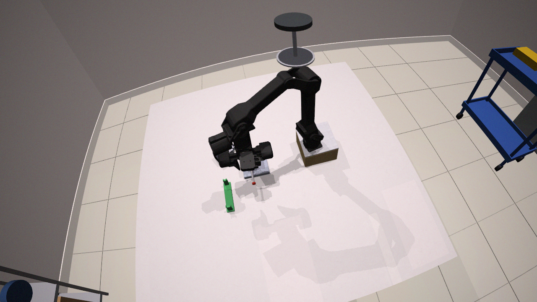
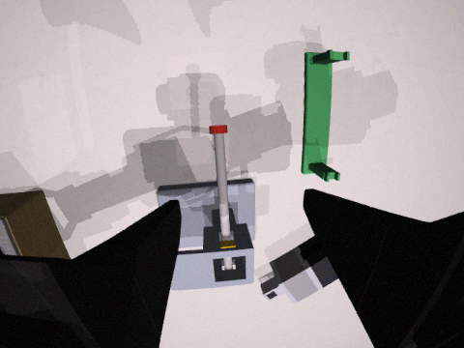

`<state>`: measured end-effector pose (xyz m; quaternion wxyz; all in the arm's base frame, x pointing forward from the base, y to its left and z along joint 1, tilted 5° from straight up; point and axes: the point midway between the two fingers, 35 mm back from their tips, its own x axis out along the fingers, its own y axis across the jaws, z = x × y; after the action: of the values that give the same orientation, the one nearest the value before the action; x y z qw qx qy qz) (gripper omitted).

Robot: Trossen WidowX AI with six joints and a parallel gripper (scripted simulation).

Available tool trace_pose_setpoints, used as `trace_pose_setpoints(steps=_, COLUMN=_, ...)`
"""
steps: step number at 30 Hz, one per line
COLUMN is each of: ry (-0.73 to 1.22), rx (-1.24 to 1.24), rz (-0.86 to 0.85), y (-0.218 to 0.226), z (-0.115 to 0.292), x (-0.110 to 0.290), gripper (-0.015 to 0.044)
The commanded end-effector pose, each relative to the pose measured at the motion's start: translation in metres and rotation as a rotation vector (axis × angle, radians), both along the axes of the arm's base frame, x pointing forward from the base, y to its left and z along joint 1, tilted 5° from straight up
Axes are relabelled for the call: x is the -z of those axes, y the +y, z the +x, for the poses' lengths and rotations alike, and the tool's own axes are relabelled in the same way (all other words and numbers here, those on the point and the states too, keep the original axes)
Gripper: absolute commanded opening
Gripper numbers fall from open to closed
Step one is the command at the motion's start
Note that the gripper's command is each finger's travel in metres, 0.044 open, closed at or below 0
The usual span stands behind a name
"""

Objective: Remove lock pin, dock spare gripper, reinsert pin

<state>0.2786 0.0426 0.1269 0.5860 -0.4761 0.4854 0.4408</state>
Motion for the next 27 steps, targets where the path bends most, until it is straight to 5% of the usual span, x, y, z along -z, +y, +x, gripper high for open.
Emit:
trace_pose_setpoints(steps=1, ry=0.039, rx=0.001, rz=-0.004, y=0.004, z=-0.001, x=0.04, gripper=0.03)
trace_pose_setpoints(steps=27, ry=0.039, rx=0.001, rz=-0.003, y=0.007, z=0.005, x=0.077, gripper=0.03)
